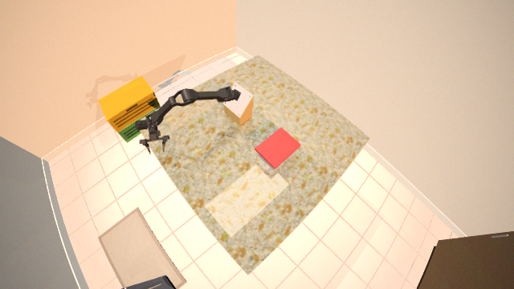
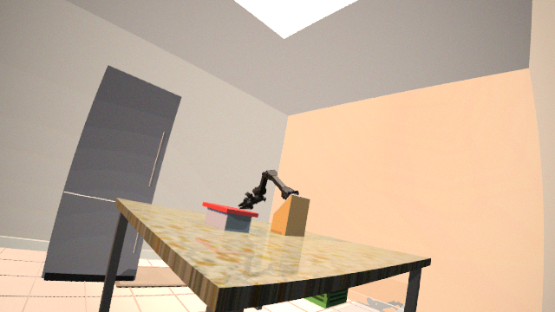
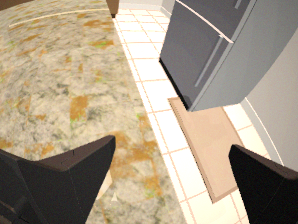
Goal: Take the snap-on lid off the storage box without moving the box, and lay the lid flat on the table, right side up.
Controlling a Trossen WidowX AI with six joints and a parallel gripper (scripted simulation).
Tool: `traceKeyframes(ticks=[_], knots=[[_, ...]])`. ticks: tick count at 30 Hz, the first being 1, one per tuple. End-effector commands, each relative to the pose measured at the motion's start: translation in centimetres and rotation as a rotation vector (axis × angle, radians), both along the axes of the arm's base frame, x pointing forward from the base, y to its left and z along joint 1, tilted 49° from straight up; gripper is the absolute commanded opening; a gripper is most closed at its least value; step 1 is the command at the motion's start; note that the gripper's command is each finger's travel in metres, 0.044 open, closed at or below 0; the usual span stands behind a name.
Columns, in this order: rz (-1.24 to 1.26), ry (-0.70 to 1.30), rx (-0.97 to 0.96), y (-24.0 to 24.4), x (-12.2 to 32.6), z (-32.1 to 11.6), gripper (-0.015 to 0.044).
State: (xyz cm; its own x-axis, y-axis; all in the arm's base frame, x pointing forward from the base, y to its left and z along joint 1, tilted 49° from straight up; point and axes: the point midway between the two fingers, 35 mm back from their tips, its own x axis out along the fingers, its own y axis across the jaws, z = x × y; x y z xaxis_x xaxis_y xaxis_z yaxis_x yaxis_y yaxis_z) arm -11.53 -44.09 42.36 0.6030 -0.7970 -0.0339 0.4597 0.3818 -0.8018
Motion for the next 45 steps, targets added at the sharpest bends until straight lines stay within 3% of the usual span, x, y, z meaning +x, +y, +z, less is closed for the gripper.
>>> traceKeyframes(ticks=[1, 6, 9, 19, 27, 40, 45], knots=[[0.0, -0.001, 0.001, 0.2, 0.0, 0.2, 0.0374], [0.002, -0.004, 0.01, 6.1, 0.8, 5.3, 0.0243], [0.0, 0.003, 0.003, 8.2, 1.1, 6.9, 0.0235], [-0.005, -0.024, 0.036, 7.8, 1.3, 6.6, 0.0235], [0.05, -0.192, 0.228, 3.7, 12.0, 3.2, 0.0235], [0.138, -0.325, 0.401, 4.3, 24.9, -0.1, 0.0235], [0.161, -0.411, 0.566, 6.4, 32.0, -4.0, 0.0235]])
